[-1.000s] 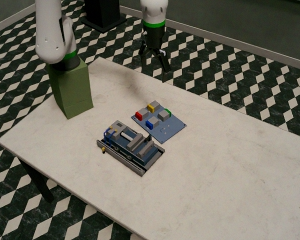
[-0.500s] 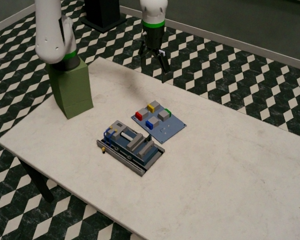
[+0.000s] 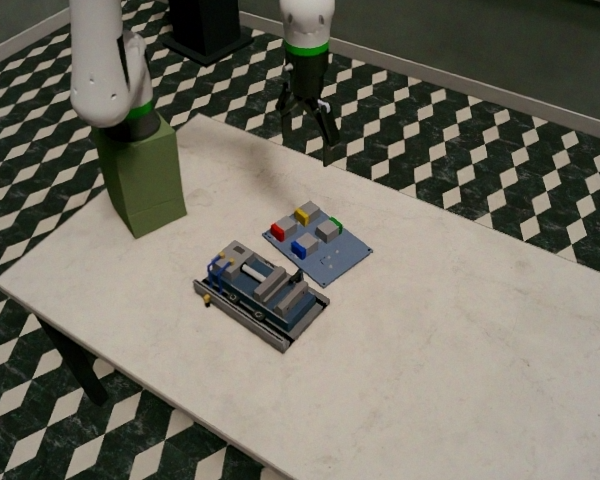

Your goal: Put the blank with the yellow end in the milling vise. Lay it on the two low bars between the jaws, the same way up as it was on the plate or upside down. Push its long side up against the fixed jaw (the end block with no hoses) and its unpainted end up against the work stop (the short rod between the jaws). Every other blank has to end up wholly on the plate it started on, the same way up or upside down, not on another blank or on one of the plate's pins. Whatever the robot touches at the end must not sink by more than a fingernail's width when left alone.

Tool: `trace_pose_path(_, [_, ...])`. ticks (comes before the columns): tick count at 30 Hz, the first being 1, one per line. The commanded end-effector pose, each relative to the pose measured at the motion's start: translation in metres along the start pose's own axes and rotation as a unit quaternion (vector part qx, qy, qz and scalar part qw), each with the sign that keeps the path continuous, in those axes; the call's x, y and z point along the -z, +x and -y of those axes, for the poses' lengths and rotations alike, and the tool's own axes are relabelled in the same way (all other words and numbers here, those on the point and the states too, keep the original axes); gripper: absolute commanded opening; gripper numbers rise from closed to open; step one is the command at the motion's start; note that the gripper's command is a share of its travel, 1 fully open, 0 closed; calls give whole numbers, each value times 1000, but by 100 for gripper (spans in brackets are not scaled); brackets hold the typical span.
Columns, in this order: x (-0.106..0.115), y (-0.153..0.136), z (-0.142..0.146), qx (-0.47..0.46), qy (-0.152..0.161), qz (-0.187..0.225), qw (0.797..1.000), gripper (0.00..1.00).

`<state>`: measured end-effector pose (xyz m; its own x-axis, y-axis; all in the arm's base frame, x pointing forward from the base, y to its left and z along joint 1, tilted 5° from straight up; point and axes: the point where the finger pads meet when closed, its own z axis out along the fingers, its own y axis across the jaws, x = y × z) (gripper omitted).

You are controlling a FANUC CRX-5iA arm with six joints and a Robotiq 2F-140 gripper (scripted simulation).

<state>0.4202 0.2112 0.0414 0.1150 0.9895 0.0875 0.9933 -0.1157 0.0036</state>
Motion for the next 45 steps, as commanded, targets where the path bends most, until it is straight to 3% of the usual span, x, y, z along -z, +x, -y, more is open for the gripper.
trace_pose_path(1, [1,0,0,-2,-3,1,1000,100])
trace_pose_path(25, [1,-2,-1,0,-1,0,1000,100])
trace_pose_path(40, [1,-62,8,0,-1,0,1000,100])
trace_pose_path(45, [1,-59,8,0,-1,0,1000,100])
